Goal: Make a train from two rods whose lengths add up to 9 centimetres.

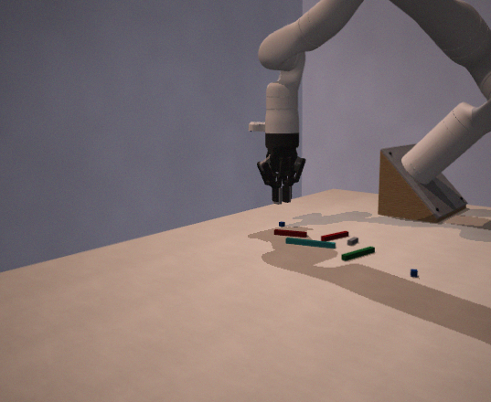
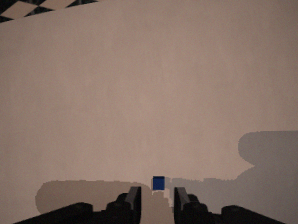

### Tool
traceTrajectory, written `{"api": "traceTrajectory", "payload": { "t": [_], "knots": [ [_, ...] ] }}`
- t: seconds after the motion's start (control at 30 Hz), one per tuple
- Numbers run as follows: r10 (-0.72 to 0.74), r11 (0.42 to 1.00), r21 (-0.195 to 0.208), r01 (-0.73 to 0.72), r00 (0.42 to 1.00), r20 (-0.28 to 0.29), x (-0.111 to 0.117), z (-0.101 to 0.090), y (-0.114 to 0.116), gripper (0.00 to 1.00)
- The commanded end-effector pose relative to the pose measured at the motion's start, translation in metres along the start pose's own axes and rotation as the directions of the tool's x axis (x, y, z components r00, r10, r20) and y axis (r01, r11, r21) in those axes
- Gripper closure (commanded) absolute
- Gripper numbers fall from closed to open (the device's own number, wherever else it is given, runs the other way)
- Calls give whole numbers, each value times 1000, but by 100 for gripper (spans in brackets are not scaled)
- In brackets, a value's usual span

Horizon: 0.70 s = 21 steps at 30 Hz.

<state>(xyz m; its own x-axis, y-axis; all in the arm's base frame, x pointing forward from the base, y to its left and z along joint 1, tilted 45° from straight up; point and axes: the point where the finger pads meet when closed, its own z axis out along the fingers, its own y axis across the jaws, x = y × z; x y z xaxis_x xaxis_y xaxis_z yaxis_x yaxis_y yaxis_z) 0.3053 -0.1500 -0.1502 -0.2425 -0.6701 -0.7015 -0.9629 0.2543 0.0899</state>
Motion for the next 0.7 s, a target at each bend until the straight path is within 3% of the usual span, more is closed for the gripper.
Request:
{"api": "traceTrajectory", "payload": {
  "t": [0.0, 0.67],
  "knots": [
    [1, 1000, -3, -1, 1000, 1, 0, 4, 1, 76],
    [1, 1000, -3, -1, 1000, 1, 0, 28, 0, 76]
  ]
}}
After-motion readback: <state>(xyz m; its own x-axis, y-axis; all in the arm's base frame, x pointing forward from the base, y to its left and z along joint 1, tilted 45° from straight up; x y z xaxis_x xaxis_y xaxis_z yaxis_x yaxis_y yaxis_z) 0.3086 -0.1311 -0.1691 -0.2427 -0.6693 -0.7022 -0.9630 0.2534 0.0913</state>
